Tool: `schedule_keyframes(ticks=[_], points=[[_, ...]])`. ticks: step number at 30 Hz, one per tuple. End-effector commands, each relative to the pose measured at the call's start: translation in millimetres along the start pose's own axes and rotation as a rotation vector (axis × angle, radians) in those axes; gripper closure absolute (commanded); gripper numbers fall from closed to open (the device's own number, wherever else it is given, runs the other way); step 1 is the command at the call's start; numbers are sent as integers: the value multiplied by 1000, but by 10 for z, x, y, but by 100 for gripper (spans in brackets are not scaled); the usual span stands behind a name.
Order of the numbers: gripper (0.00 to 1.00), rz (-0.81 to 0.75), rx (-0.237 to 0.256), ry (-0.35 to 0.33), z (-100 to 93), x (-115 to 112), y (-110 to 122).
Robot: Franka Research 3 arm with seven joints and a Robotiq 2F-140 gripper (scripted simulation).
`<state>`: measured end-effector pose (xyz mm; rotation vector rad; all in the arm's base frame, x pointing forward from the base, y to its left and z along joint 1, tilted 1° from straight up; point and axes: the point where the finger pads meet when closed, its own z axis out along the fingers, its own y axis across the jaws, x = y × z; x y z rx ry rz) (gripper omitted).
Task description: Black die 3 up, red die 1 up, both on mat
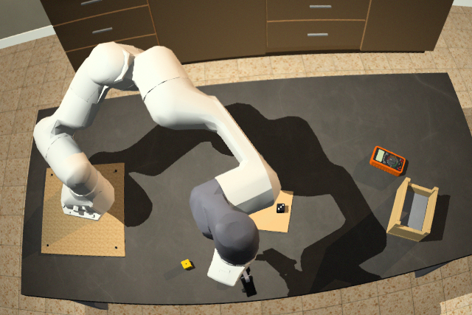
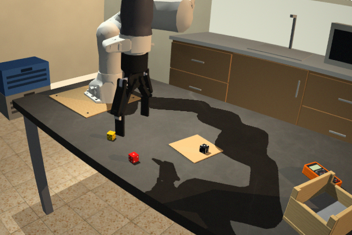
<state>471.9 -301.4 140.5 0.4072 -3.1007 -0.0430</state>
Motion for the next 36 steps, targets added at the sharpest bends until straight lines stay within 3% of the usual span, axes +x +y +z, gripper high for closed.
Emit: schedule_keyframes(ticks=[1, 36], points=[[0, -156, 9, 0, 8, 36, -38], [0, -775, -11, 14, 147, 146, -38]])
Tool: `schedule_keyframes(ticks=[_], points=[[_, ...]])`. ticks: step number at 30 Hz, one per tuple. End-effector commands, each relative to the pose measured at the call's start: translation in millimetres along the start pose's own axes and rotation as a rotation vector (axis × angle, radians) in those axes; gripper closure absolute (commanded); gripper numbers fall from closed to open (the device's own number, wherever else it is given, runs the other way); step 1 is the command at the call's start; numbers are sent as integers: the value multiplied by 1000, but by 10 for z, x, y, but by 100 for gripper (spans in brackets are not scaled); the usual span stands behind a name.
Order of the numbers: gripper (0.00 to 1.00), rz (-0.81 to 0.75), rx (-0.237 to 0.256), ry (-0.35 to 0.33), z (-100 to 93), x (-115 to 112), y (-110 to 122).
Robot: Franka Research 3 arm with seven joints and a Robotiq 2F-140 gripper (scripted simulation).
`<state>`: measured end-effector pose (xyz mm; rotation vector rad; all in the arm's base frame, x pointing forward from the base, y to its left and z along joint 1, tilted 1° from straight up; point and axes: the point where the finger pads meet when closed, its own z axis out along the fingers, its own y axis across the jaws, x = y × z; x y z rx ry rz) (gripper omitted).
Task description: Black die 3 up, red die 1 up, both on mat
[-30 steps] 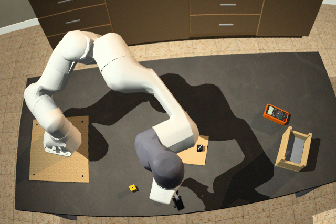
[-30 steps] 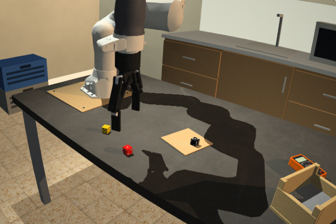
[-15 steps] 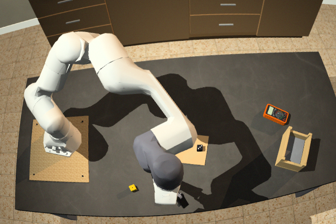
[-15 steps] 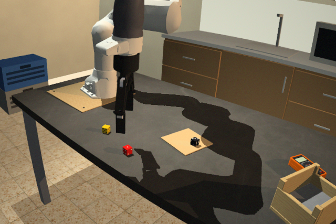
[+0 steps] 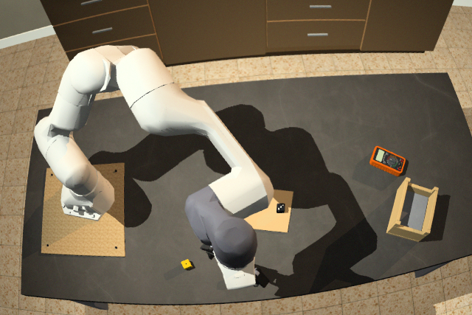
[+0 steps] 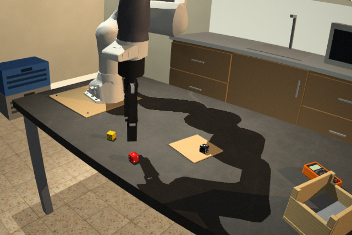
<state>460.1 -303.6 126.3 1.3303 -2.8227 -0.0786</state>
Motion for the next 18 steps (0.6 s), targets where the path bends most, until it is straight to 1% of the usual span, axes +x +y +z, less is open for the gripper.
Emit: schedule_keyframes(ticks=[1, 2, 13, 15, 16, 18], points=[[0, -174, 10, 6, 7, 49, -18], [0, -175, 10, 6, 7, 49, -18], [0, -391, 6, 8, 44, 61, -5], [0, -391, 6, 8, 44, 61, -5], [0, -440, 5, 8, 51, 63, -3], [0, -478, 5, 8, 56, 64, -1]])
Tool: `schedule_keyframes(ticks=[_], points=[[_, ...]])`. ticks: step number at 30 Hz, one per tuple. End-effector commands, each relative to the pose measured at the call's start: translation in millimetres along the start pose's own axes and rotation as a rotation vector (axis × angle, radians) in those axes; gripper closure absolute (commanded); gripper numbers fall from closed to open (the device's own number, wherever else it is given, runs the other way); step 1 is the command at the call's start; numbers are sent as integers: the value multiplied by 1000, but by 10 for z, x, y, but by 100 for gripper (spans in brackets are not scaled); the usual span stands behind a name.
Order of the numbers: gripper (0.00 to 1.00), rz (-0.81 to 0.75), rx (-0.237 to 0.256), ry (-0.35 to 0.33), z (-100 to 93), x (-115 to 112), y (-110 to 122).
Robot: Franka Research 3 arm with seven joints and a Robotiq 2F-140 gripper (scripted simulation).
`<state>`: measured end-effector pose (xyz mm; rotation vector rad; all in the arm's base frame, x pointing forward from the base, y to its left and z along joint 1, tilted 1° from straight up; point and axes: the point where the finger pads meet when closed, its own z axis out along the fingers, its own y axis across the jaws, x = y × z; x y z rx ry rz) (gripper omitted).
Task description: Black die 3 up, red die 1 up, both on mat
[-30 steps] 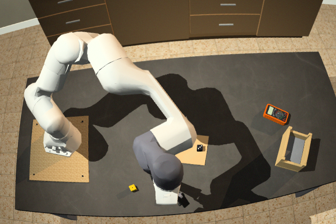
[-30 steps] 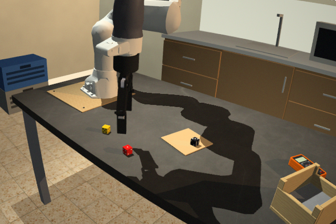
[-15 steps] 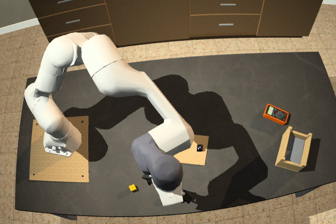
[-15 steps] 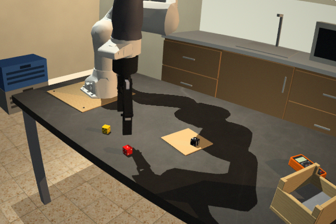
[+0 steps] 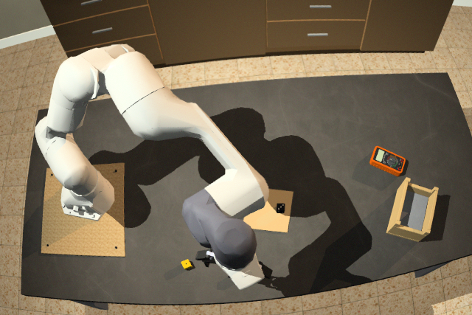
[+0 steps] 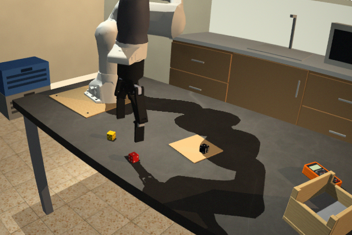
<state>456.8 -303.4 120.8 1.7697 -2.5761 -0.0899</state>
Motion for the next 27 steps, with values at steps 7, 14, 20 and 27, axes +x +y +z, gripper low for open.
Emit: schedule_keyframes(ticks=[7, 14, 20, 27], points=[[0, -286, 8, 10, 18, 49, -4], [0, -379, 8, 10, 29, 47, -2], [0, -525, 8, 11, 44, 43, -2], [0, -657, 9, 13, 54, 36, -4]])
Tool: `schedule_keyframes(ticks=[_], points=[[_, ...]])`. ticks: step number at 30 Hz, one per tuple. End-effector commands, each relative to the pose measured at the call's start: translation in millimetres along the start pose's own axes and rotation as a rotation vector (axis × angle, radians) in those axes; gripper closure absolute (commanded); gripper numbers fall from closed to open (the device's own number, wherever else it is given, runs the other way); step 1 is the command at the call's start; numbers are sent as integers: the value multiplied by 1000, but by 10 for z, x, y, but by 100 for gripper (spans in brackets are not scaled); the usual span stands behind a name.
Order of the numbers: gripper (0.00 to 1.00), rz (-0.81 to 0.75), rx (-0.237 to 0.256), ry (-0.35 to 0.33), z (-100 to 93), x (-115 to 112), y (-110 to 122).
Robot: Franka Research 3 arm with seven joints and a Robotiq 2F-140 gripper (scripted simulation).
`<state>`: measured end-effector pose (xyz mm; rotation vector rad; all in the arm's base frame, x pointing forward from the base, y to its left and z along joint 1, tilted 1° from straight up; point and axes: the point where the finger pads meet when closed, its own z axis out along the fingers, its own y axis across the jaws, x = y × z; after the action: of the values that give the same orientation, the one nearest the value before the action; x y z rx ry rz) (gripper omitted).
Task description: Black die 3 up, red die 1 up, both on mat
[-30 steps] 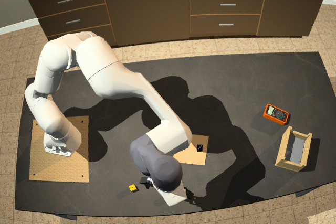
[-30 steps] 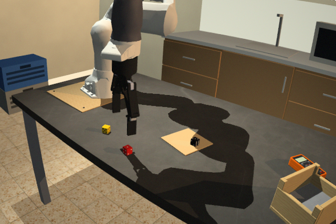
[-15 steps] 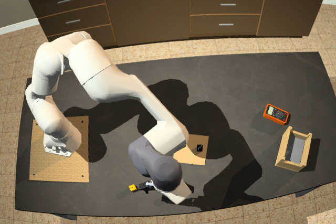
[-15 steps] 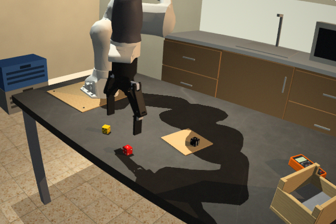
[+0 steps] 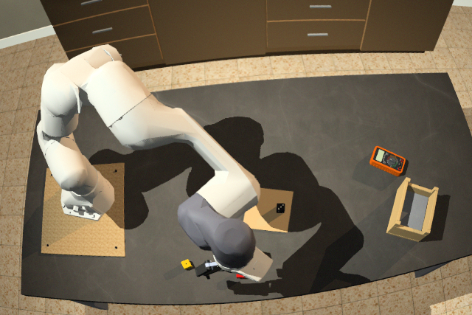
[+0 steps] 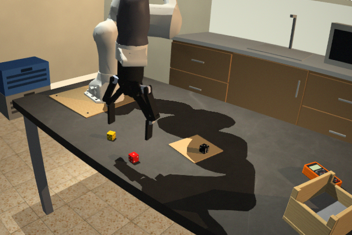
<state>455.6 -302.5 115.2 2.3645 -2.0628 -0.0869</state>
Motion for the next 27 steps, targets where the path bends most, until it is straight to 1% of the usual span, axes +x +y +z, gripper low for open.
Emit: schedule_keyframes(ticks=[1, 4, 5, 19, 21, 23, 27], points=[[0, -173, 5, 10, -1, 41, 4], [0, -192, 5, 10, 0, 40, 3], [0, -242, 5, 11, 3, 38, 0], [0, -504, 8, 17, 13, 26, -24], [0, -504, 8, 17, 13, 26, -24], [0, -569, 9, 19, 14, 23, -32], [0, -644, 11, 22, 14, 19, -42]])
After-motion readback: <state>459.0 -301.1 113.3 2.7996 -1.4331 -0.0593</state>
